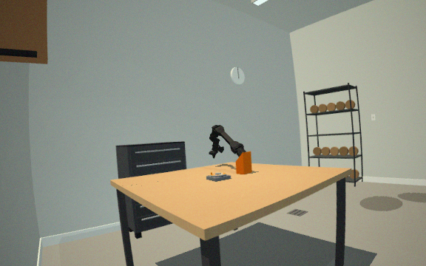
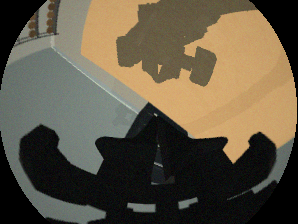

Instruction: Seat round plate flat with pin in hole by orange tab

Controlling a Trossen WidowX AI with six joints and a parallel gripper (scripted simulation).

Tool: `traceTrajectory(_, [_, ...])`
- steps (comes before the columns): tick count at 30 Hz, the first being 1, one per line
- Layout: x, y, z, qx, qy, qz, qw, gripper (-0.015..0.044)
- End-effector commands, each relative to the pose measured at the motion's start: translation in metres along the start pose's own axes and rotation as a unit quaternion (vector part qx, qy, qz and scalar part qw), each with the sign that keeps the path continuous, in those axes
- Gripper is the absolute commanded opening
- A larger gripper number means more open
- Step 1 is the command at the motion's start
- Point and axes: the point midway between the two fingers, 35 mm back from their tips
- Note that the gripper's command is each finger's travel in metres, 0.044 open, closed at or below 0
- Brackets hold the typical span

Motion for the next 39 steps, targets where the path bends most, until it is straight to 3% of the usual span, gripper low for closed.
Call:
traceTrajectory(1, [-0.020, 0.007, -0.048, -0.029, -0.074, 0.005, 0.997, 0.0000])
traceTrajectory(8, [-0.063, -0.003, -0.164, -0.099, -0.235, 0.046, 0.966, 0.0000])
traceTrajectory(11, [-0.069, -0.007, -0.190, -0.111, -0.277, 0.054, 0.953, 0.0000])
traceTrajectory(16, [-0.078, -0.024, -0.278, -0.155, -0.415, 0.082, 0.893, 0.0000])
traceTrajectory(19, [-0.077, -0.029, -0.304, -0.169, -0.454, 0.089, 0.870, 0.0000])
traceTrajectory(24, [-0.059, -0.052, -0.395, -0.223, -0.582, 0.114, 0.774, 0.0000])
traceTrajectory(26, [-0.054, -0.056, -0.407, -0.231, -0.600, 0.116, 0.757, 0.0000])
traceTrajectory(32, [-0.002, -0.096, -0.505, -0.280, -0.746, 0.145, 0.586, 0.0000])
traceTrajectory(35, [0.017, -0.107, -0.526, -0.289, -0.781, 0.149, 0.533, 0.0000])
traceTrajectory(39, [0.076, -0.140, -0.574, -0.303, -0.864, 0.163, 0.367, 0.0000])
Point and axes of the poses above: the point midway between the two fingers, 35 mm back from their tips, its own y axis out along the fingers, its own z axis across the jaws, x = y × z, and after that the axes turned 13 degrees about y, right-handed
